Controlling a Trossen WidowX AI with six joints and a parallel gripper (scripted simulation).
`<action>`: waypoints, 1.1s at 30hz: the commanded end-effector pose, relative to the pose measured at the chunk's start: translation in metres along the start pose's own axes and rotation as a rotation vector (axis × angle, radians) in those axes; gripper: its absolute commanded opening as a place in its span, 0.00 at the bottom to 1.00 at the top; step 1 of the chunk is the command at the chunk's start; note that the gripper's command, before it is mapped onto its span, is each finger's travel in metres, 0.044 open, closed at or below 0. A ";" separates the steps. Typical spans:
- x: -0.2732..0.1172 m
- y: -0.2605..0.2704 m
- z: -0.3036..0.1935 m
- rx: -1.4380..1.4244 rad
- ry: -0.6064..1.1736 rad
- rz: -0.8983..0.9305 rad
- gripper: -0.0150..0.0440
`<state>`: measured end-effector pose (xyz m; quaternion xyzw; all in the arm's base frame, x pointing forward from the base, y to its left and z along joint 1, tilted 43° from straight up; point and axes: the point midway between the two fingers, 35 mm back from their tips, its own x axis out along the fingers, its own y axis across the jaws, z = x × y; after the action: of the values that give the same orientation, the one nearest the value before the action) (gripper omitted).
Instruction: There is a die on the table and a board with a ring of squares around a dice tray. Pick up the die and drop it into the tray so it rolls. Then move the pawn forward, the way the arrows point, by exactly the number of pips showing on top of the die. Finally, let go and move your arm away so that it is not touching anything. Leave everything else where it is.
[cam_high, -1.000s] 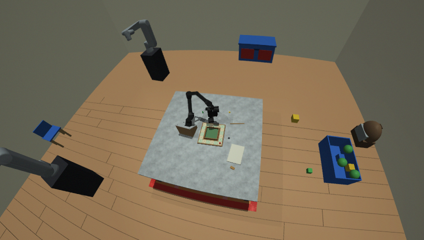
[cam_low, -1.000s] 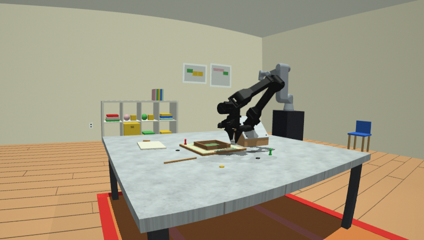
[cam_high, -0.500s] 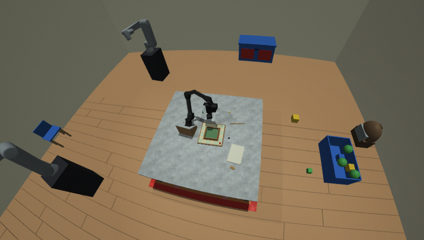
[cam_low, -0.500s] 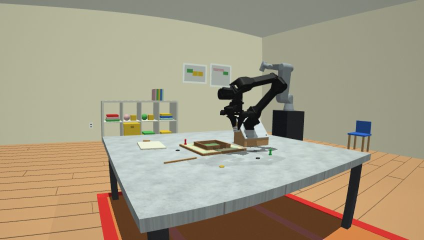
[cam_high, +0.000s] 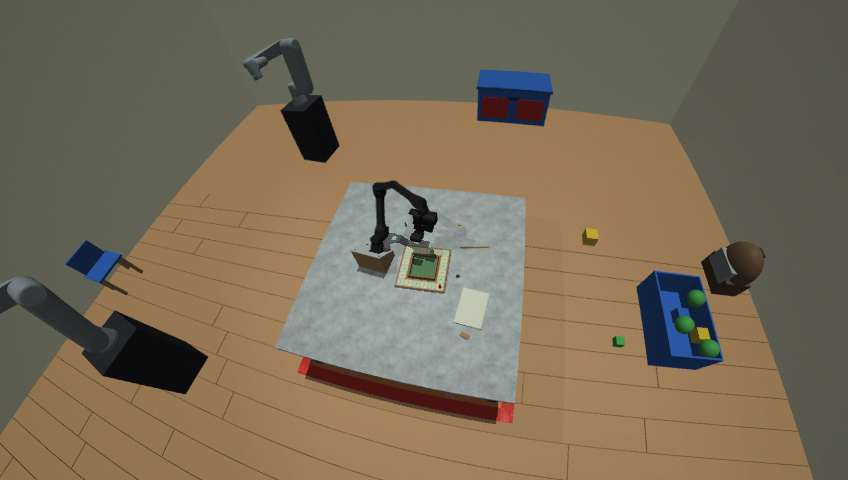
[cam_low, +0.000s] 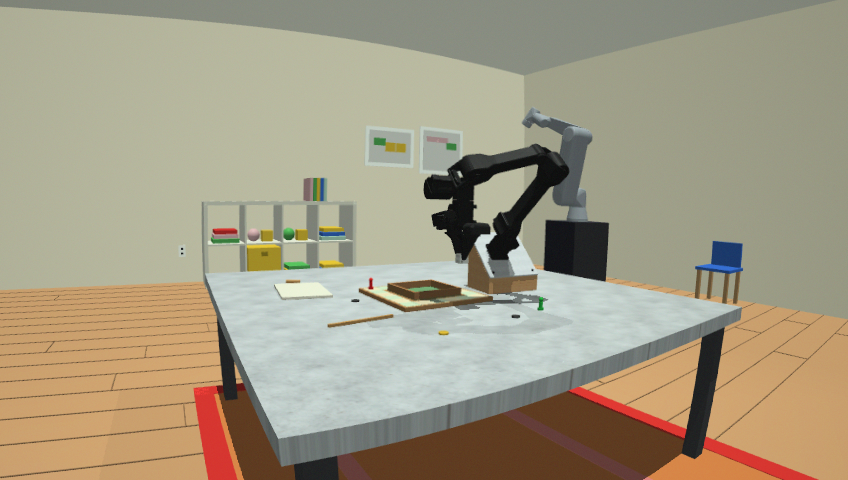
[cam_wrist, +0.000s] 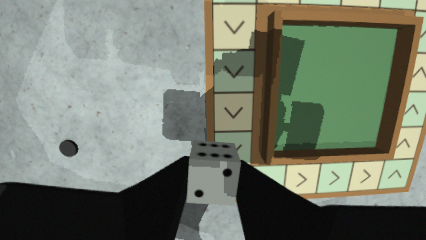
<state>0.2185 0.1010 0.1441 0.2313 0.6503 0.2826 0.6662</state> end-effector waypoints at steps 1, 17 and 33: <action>0.004 -0.013 0.008 0.145 0.006 -0.005 0.25; 0.016 -0.061 0.029 0.693 0.003 -0.010 0.25; 0.029 -0.112 0.040 1.240 0.003 -0.007 0.25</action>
<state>0.2659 0.0467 0.0607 0.5514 0.6992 -0.1098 0.4416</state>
